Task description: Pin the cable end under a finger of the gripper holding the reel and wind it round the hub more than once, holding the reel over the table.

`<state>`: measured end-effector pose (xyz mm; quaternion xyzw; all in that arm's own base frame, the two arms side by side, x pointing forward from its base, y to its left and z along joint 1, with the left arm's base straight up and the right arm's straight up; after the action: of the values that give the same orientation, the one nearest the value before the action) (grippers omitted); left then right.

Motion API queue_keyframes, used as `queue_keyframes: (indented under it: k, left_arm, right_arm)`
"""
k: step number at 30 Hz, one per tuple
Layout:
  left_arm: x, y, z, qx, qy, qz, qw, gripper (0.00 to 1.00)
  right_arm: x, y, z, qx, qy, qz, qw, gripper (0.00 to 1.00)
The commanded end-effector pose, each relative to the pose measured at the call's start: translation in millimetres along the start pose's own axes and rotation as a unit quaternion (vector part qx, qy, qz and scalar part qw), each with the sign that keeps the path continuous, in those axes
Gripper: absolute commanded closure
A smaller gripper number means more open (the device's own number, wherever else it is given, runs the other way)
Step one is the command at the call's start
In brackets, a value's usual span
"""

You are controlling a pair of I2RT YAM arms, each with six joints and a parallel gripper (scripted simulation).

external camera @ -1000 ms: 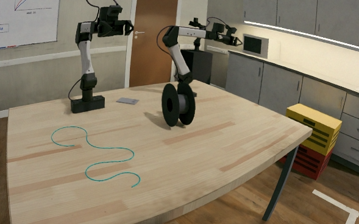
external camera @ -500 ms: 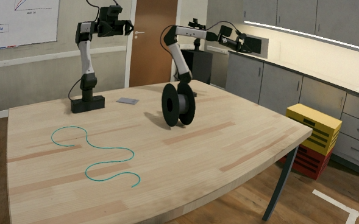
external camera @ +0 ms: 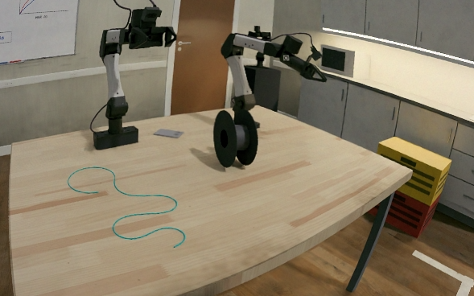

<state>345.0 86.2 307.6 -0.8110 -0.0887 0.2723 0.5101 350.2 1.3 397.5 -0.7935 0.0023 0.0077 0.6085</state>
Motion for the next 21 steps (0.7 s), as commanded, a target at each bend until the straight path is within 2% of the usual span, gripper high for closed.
queue_keyframes:
  k: [1, 3, 13, 17, 19, 21]
  left_arm:
    - [-1.4, 19.9, -13.7, -0.002, -0.007, 0.020, 1.000, 0.25]
    - [-5.6, 26.2, -26.2, 0.003, 0.006, 0.027, 1.000, 0.25]
    - [-64.0, 110.9, -113.9, 0.080, 0.113, 0.105, 0.985, 0.25]
    - [-93.1, 138.6, -136.0, 0.109, 0.150, 0.126, 0.975, 0.25]
    - [-93.1, 138.6, -136.0, 0.109, 0.150, 0.126, 0.975, 0.25]
    - [-107.7, 150.1, -144.9, 0.122, 0.167, 0.134, 0.969, 0.25]
  right_arm:
    - [2.1, 5.2, -1.4, 0.003, 0.006, 0.003, 1.000, 0.00]
    - [2.1, 5.2, -1.4, 0.003, 0.006, 0.003, 1.000, 0.00]
    - [2.1, 5.2, -1.4, 0.003, 0.006, 0.003, 1.000, 0.00]
    - [2.1, 5.2, -1.4, 0.003, 0.006, 0.003, 1.000, 0.00]
    - [2.1, 5.2, -1.4, 0.003, 0.006, 0.003, 1.000, 0.00]
    - [2.1, 5.2, -1.4, 0.003, 0.006, 0.003, 1.000, 0.00]
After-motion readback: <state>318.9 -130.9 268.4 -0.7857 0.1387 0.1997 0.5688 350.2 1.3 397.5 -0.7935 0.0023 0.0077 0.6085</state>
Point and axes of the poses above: on each arm, the point where the finger pads meet when closed, its own x axis out along the fingers, its own z axis across the jaws, y = z × x, the point moved 3 cm from there along -x, back along the fingers, and after that the axes turned 15 degrees about -x, right-handed, at the moved point
